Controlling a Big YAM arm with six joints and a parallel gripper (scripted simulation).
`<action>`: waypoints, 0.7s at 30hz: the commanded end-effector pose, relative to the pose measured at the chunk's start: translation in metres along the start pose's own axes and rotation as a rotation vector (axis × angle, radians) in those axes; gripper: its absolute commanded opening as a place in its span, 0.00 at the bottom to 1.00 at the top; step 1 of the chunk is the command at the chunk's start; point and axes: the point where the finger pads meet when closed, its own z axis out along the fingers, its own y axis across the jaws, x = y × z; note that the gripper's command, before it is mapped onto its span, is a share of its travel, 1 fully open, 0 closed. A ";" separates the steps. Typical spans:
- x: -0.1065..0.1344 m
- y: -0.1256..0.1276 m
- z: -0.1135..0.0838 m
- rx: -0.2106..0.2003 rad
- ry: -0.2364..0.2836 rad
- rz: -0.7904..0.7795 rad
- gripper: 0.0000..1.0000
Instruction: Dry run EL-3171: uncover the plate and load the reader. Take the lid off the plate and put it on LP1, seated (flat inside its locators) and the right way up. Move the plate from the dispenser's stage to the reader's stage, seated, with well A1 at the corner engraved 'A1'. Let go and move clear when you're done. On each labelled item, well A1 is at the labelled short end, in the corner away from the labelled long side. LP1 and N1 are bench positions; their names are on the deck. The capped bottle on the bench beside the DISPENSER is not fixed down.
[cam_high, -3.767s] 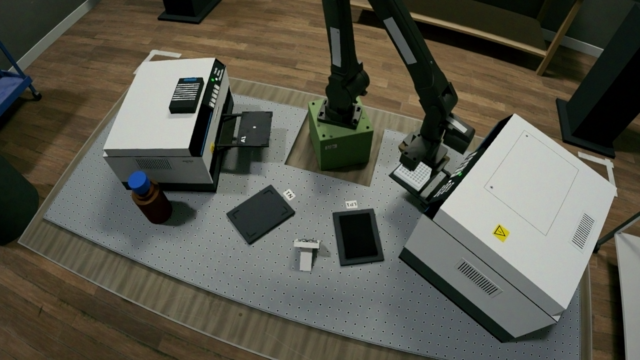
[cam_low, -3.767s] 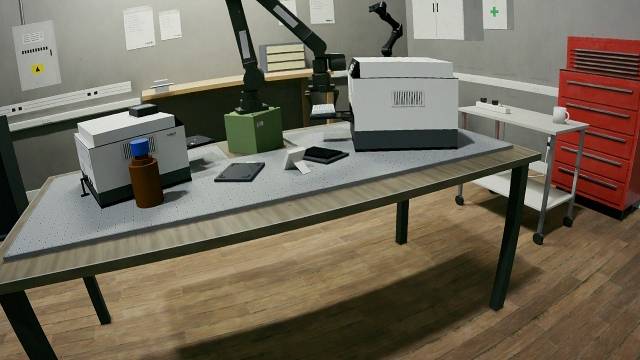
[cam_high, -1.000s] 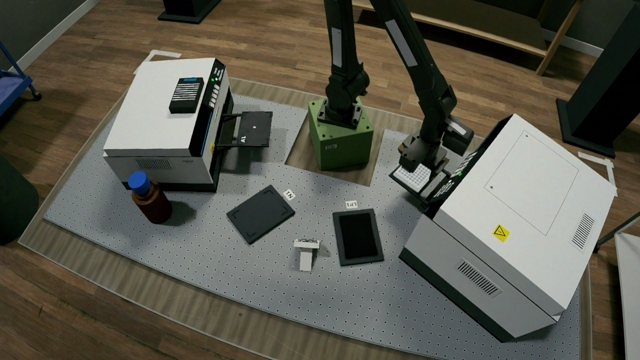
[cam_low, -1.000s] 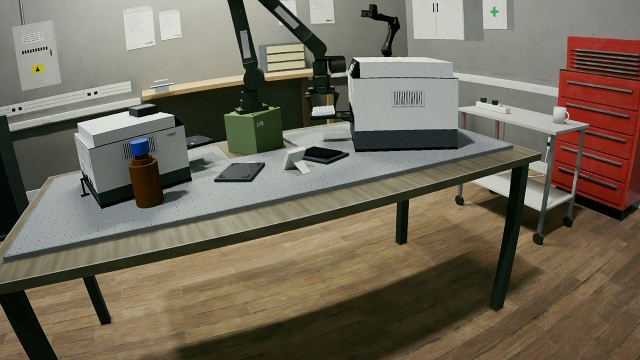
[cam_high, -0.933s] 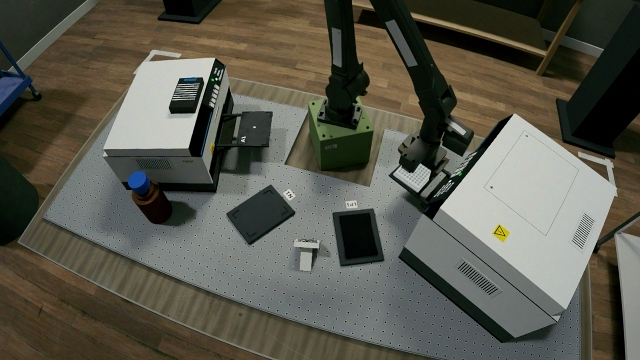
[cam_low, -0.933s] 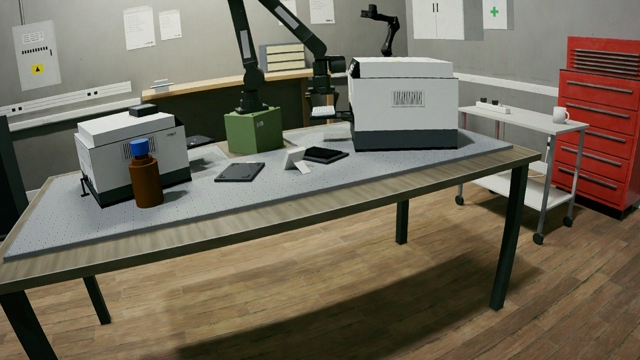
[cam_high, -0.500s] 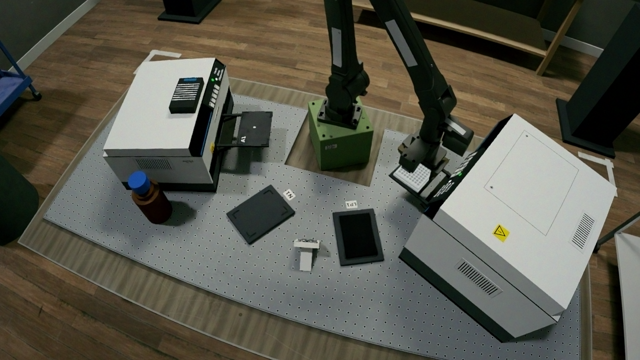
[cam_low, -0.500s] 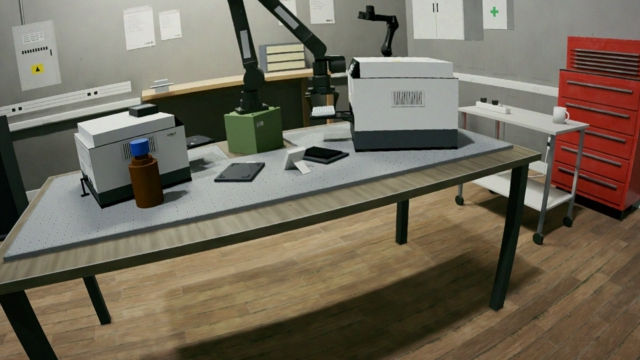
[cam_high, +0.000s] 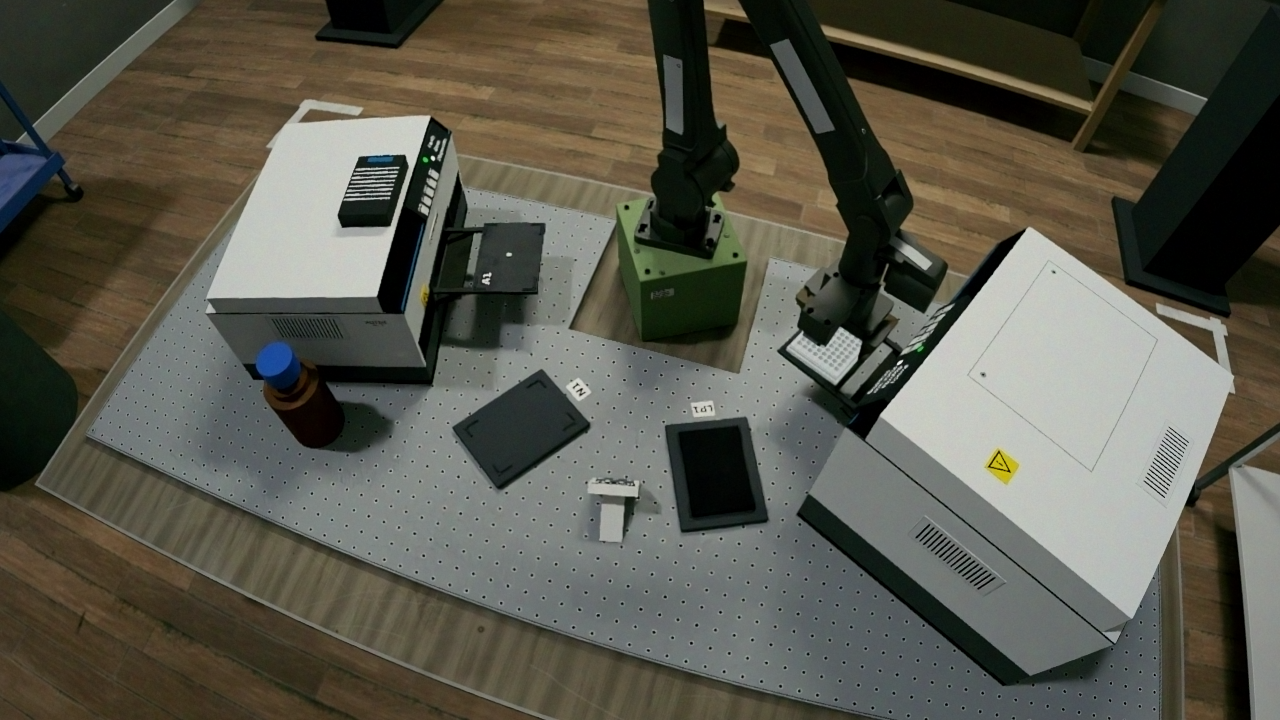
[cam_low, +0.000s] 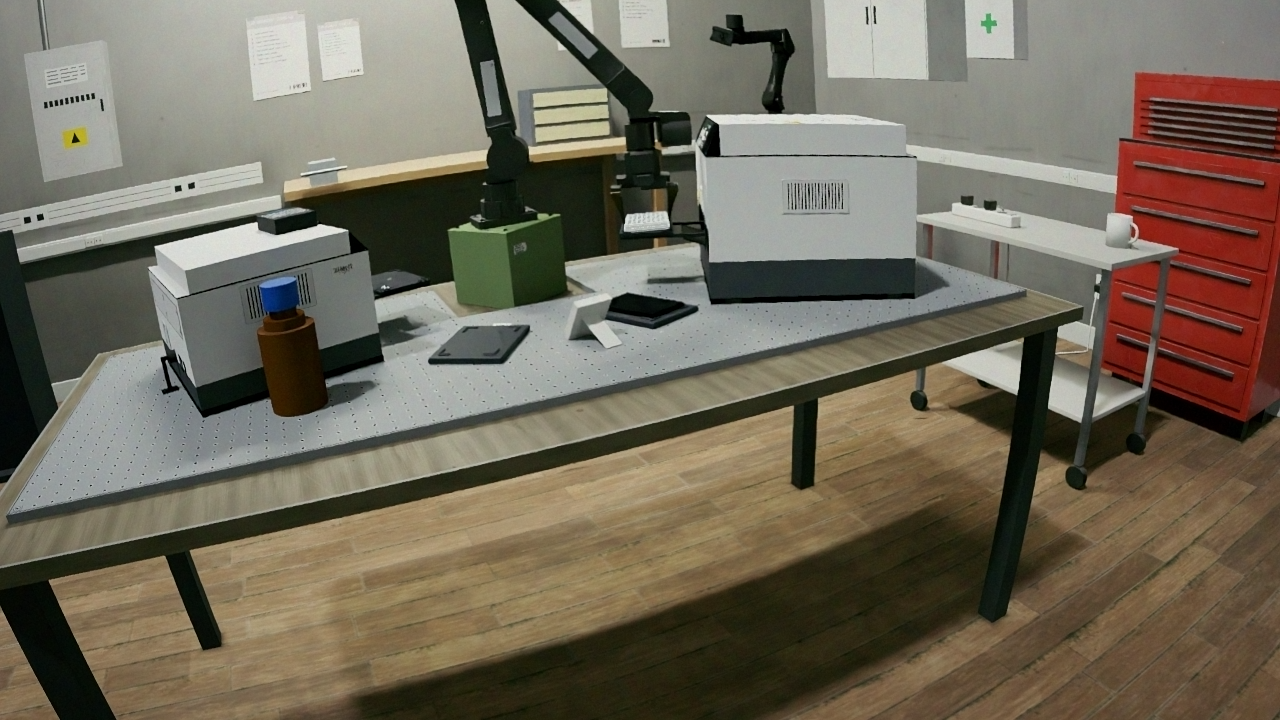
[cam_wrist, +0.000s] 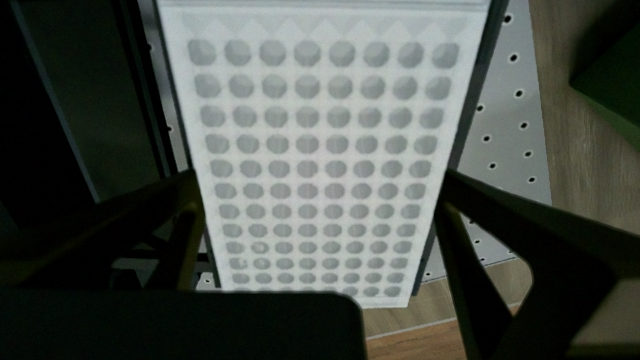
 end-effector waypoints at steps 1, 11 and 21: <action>-0.004 -0.002 0.012 0.010 -0.005 0.013 0.86; -0.005 -0.004 0.014 0.014 -0.005 0.013 0.86; -0.005 -0.005 0.016 0.016 -0.005 0.009 0.86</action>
